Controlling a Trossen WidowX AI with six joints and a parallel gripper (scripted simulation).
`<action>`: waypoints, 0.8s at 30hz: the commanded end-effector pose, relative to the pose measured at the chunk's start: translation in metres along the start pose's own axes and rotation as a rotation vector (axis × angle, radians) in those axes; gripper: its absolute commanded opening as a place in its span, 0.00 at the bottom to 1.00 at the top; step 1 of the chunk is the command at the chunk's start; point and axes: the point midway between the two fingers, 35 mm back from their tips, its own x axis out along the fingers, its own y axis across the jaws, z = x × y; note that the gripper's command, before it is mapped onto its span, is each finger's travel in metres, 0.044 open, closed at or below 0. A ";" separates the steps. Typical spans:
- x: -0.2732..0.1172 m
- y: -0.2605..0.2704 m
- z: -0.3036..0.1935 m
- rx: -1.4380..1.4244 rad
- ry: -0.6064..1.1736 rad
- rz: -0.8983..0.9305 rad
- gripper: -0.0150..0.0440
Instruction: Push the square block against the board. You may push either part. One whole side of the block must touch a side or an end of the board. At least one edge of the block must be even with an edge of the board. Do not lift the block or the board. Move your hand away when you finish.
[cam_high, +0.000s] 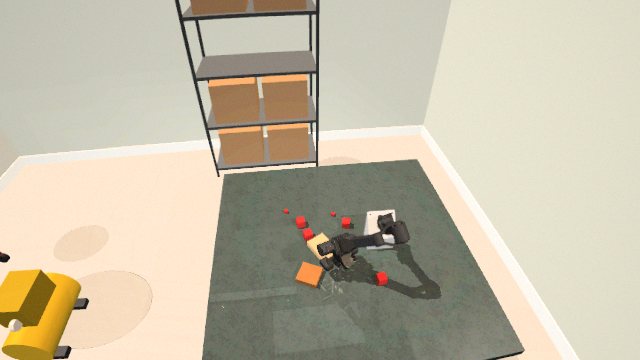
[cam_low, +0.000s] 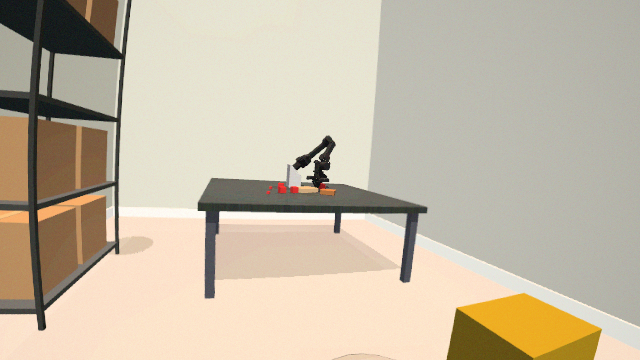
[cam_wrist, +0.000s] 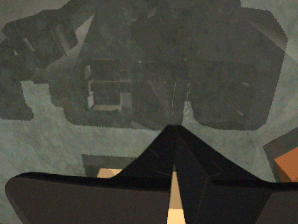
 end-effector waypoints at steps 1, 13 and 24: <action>0.001 0.001 0.008 -0.001 0.001 0.003 0.25; -0.009 0.000 0.017 -0.001 -0.001 0.000 0.25; -0.055 0.000 0.019 -0.001 -0.001 0.001 0.25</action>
